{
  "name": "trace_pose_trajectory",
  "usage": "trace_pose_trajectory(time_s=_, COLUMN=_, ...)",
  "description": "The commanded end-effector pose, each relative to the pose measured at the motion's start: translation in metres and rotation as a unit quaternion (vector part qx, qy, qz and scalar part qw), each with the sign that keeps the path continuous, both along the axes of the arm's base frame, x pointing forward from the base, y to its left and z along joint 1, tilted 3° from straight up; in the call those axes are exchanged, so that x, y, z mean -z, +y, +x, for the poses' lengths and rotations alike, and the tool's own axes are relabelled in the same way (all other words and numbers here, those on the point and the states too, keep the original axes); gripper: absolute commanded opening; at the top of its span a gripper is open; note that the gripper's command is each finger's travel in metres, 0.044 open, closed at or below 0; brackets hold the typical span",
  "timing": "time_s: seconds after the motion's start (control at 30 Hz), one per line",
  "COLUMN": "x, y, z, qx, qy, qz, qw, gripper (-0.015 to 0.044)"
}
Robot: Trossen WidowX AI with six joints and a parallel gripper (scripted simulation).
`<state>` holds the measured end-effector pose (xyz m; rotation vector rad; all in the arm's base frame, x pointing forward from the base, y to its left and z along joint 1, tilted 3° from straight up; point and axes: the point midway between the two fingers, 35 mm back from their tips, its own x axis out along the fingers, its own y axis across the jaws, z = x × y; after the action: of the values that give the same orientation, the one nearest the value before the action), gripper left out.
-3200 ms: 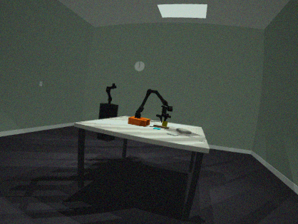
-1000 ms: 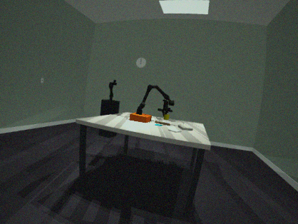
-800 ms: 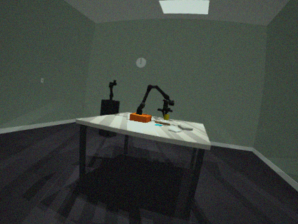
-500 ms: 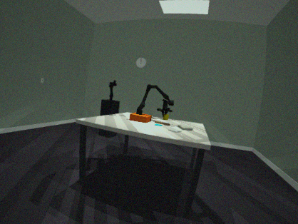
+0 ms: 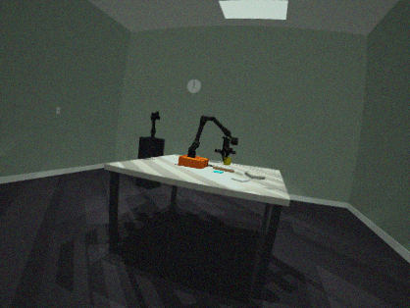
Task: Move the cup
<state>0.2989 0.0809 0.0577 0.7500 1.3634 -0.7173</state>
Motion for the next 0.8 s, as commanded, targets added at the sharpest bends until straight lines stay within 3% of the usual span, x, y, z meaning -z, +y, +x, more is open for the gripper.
trace_pose_trajectory(time_s=0.0, x=0.000, y=-0.009, z=-0.001, qx=-0.002, qy=0.000, qz=0.001, qw=1.000, gripper=0.0000)
trace_pose_trajectory(time_s=0.77, x=-0.002, y=-0.059, z=-0.003, qx=-0.001, qy=0.000, qz=-0.002, qw=1.000, gripper=0.0000)
